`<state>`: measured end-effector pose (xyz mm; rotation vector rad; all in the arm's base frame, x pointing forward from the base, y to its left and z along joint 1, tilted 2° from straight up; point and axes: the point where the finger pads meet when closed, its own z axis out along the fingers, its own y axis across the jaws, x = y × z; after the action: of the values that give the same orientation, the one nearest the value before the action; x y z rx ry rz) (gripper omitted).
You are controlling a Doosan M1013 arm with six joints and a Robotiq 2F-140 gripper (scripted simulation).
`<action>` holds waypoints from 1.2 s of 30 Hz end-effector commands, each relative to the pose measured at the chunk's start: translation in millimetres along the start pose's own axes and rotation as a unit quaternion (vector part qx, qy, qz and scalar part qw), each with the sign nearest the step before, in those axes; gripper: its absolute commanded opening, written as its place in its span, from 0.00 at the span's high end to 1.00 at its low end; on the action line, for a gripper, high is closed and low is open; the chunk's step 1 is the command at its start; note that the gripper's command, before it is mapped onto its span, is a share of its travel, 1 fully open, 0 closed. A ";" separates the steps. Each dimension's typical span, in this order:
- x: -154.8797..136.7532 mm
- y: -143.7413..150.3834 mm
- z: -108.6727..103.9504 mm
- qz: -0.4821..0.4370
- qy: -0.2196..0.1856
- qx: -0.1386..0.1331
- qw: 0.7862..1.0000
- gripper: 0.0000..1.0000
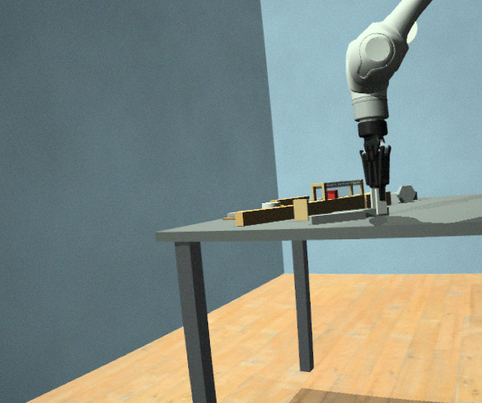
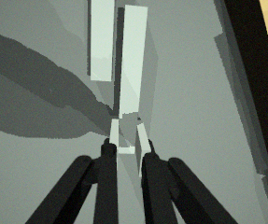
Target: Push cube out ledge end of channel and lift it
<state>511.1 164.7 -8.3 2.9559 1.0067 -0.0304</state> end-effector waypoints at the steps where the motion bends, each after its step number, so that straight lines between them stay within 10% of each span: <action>1: -0.1 -0.1 0.0 0.000 0.000 0.000 1.000 1.00; 25: -0.1 -0.1 -1.1 0.000 0.000 0.000 1.000 1.00; 30: -0.1 -0.1 -13.6 0.000 0.000 0.000 1.000 1.00; 36: 0.0 0.0 -76.1 0.000 0.000 0.000 1.000 1.00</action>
<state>511.6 165.7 31.7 2.9558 1.0067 -0.0289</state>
